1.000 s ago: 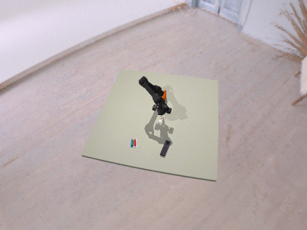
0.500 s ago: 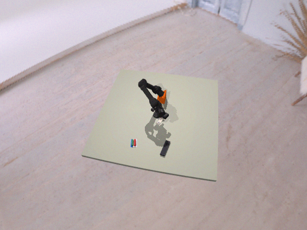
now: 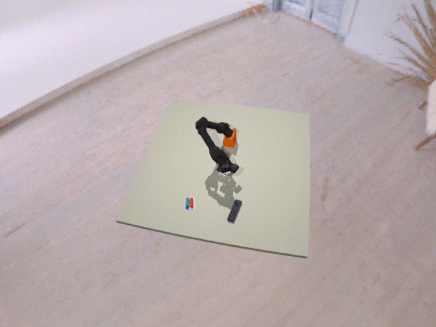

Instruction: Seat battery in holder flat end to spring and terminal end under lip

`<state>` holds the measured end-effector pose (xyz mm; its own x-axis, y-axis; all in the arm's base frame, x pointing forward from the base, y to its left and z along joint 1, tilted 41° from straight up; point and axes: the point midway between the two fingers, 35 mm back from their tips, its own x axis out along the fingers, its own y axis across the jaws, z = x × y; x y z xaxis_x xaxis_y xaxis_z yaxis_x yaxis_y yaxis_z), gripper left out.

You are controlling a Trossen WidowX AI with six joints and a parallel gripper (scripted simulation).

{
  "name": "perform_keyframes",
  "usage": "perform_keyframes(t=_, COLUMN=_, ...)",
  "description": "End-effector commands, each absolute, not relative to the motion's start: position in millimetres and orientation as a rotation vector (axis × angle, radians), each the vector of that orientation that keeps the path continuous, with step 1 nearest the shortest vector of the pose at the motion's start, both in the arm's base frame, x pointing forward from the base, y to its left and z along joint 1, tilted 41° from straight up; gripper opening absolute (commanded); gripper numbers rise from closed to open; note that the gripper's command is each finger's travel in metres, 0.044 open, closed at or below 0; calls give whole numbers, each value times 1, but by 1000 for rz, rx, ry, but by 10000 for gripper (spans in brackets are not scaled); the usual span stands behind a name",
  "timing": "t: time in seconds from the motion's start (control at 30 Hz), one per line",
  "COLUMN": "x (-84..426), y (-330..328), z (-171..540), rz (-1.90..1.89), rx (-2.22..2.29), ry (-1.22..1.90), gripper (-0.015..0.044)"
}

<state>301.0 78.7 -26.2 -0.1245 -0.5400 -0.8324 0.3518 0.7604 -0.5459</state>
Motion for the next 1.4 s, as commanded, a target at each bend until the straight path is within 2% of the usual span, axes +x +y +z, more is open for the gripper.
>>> perform_keyframes(t=0.0, x=302, y=77, z=-29, rz=-775, rx=-152, ry=1548, gripper=61)
perform_keyframes(t=0.77, x=311, y=67, z=-36, rz=-815, rx=-73, ry=1732, gripper=61)
perform_keyframes(t=1.37, x=321, y=64, z=-34, rz=-817, rx=-72, ry=1738, gripper=61)
